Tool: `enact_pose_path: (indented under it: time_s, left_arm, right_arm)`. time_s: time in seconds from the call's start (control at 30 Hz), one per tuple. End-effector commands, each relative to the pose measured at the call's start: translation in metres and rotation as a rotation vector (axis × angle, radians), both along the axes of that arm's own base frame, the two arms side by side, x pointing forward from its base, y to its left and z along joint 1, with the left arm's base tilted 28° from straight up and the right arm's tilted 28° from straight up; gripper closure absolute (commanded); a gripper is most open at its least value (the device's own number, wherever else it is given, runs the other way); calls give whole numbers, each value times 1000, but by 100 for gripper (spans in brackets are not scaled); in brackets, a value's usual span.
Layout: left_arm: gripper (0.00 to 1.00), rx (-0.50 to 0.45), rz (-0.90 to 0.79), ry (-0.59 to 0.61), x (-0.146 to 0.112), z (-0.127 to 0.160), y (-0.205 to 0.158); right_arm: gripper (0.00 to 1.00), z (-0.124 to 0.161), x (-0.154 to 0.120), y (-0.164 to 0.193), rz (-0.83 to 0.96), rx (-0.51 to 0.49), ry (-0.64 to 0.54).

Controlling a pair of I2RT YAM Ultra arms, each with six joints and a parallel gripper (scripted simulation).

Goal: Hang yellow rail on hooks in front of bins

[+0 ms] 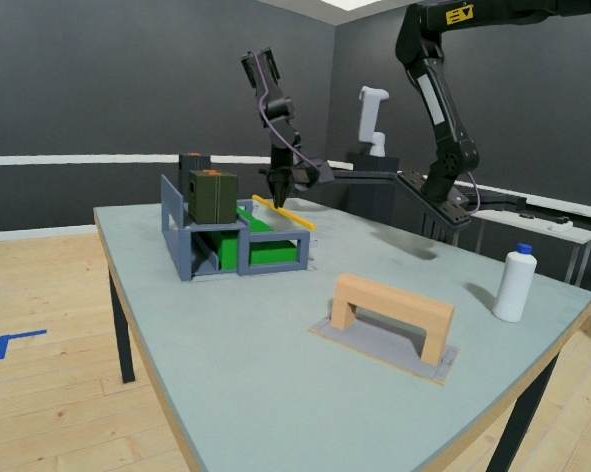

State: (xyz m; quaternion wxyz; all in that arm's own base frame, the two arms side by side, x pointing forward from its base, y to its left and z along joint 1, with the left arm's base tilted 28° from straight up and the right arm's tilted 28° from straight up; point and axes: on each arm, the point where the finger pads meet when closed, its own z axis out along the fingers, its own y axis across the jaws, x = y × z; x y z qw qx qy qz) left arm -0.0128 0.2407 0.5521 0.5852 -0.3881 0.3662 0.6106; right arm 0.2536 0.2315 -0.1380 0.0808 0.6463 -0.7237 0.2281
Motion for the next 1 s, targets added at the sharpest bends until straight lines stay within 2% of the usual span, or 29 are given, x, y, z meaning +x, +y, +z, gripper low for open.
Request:
enact_pose_path:
  time_s: [0.0, 0.97]
  left_arm:
    - [0, 2, 10, 7, -1, -2, -9]
    - [0, 2, 10, 7, -1, -2, -9]
  right_arm:
    - [100, 14, -2, 19, 28, 37, -22]
    - [100, 17, 1, 26, 31, 53, -30]
